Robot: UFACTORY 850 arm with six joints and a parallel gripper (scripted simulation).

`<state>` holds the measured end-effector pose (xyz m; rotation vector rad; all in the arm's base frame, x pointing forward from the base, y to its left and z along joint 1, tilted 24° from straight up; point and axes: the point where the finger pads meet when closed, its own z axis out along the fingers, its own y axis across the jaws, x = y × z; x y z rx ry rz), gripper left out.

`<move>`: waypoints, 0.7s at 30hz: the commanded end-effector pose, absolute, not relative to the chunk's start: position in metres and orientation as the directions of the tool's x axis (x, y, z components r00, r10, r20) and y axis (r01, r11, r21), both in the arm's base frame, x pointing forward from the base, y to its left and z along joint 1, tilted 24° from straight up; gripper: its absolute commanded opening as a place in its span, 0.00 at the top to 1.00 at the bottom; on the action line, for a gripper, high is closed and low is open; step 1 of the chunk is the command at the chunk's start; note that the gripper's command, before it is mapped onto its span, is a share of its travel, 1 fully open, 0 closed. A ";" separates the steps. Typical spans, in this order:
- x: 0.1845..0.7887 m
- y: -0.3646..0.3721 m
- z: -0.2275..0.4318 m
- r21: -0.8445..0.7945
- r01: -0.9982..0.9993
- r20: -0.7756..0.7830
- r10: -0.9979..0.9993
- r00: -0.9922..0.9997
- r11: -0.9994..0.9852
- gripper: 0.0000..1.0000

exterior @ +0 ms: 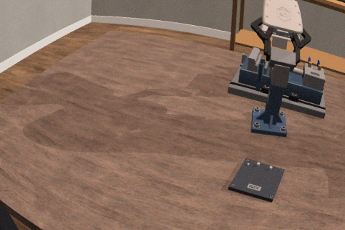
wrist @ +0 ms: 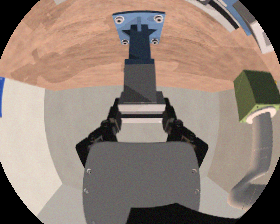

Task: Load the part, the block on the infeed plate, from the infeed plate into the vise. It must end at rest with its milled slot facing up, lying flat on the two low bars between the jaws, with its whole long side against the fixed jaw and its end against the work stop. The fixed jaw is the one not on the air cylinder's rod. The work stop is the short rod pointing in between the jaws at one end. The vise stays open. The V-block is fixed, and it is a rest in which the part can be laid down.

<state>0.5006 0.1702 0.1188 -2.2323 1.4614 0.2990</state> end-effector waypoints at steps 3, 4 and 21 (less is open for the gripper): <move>0.500 0.171 0.122 -0.253 -0.907 -0.416 -0.809 0.415 -0.336 1.00; 0.500 0.171 0.123 -0.253 -0.907 -0.416 -0.809 0.415 -0.336 1.00; 0.497 0.173 0.131 -0.253 -0.907 -0.416 -0.809 0.415 -0.336 1.00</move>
